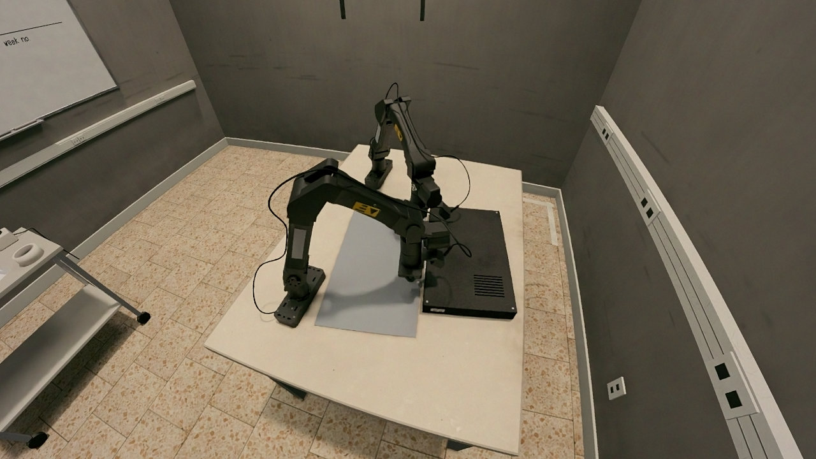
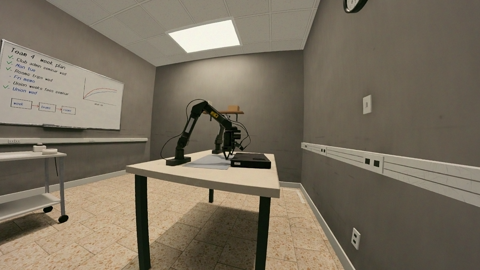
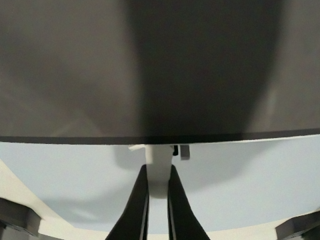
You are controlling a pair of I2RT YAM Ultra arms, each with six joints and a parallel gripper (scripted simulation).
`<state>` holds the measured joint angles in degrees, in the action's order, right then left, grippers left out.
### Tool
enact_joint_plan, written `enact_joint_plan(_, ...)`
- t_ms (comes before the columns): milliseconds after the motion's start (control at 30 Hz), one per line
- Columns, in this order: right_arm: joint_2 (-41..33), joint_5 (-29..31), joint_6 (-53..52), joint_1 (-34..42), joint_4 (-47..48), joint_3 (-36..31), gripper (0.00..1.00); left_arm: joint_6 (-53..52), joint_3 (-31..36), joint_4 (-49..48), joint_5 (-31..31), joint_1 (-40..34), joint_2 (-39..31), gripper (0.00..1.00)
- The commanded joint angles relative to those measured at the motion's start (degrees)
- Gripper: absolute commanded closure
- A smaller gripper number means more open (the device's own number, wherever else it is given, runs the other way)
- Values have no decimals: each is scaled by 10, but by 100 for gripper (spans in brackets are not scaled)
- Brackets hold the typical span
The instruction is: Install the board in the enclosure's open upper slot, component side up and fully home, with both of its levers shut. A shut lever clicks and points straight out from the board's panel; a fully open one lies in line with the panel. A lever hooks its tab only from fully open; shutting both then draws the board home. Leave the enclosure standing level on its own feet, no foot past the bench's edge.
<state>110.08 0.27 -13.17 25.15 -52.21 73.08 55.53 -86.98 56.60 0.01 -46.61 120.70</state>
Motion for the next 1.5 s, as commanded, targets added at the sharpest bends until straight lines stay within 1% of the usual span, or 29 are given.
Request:
enact_joint_plan(0, 5, 1, -38, 3, -20, 18, 97, 44, -23, 13, 0, -2, 6, 97)
enact_joint_plan(333, 5, 1, -39, 2, -21, 19, 97, 46, -25, 15, -1, -2, 7, 97)
enact_joint_plan(433, 5, 1, -39, 2, -21, 19, 63, 46, -25, 15, -1, -2, 7, 97)
enact_joint_plan(467, 5, 1, -39, 2, -21, 19, 58, 46, -25, 15, -1, -2, 7, 97)
enact_joint_plan(500, -2, 1, -39, 1, -22, 21, 58, 46, -25, 15, -1, -2, 7, 97)
enact_joint_plan(600, -11, 1, -34, -2, -23, 24, 58, 46, -25, 15, -1, -2, 7, 63)
enact_joint_plan(633, -15, 1, -33, -5, -24, 26, 58, 46, -25, 15, -1, -2, 6, 58)
enact_joint_plan(667, -17, 1, -33, -5, -25, 28, 58, 41, -18, 15, -6, 0, -7, 58)
enact_joint_plan(867, -26, 6, -32, -6, -30, 33, 58, 39, -13, 6, -6, 6, -21, 58)
enact_joint_plan(1000, -34, 6, -34, -5, -52, 48, 58, 36, -9, 6, -6, 8, -35, 58)
enact_joint_plan(1067, -36, 6, -35, -5, -57, 51, 58, 34, -19, 18, -6, 9, -38, 58)
enact_joint_plan(1133, -38, 6, -40, 7, -67, 59, 36, 34, -24, 25, -6, 9, -40, 58)
enact_joint_plan(1267, -54, 6, -42, 9, -118, 96, 36, 35, -33, 40, -6, 5, -47, 58)
enact_joint_plan(1300, -56, 6, -42, 9, -126, 103, 36, 40, -40, 44, -6, 2, -39, 47)
enact_joint_plan(1367, -56, 6, -42, 9, -126, 103, 36, 40, -40, 44, -6, 2, -39, 47)
enact_joint_plan(1400, -56, 6, -42, 7, -139, 114, 36, 42, -47, 50, -6, 2, -37, 36)
enact_joint_plan(1467, -43, 6, -37, 4, -149, 119, 36, 43, -63, 68, -5, 3, -46, 36)
